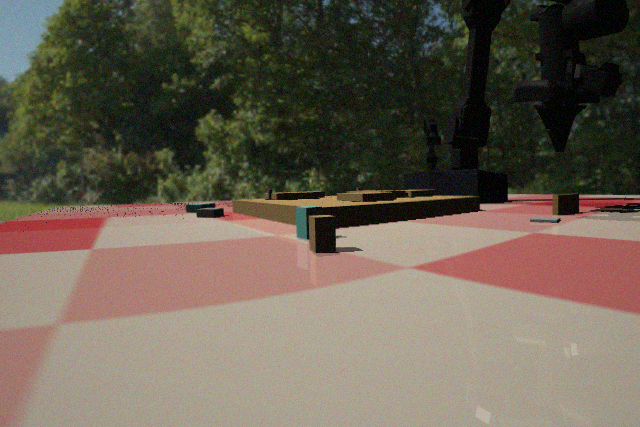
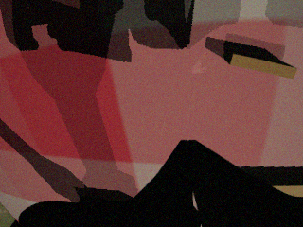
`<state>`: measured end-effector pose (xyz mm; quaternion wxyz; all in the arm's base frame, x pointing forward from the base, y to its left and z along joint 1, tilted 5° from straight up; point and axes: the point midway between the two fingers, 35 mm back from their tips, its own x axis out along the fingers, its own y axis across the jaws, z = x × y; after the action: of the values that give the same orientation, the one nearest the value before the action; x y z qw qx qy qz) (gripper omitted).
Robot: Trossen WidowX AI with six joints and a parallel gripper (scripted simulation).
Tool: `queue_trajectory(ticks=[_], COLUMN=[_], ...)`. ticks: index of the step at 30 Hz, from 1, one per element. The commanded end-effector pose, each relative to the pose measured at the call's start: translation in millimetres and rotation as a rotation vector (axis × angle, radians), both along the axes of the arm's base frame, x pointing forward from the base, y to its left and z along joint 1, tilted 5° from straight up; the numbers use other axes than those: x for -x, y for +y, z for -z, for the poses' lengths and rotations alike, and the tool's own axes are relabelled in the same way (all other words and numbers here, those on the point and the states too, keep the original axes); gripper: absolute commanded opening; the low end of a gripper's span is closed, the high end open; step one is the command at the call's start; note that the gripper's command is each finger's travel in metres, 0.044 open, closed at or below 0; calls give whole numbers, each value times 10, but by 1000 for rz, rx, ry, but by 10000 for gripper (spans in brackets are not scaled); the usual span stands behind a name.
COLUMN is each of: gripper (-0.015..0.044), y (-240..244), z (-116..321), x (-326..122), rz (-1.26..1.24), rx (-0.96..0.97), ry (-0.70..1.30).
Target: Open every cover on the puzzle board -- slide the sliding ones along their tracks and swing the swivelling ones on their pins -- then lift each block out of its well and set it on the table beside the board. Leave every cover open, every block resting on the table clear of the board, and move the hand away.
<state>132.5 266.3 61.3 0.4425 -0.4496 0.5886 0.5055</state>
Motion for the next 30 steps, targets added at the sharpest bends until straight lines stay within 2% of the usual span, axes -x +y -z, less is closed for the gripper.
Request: queue_trajectory(ticks=[1,30], gripper=[0,0], y=[-126,-1279], z=[33,179], x=[-223,-1416], rz=[139,1076], rx=[13,72], ry=[-20,-127])
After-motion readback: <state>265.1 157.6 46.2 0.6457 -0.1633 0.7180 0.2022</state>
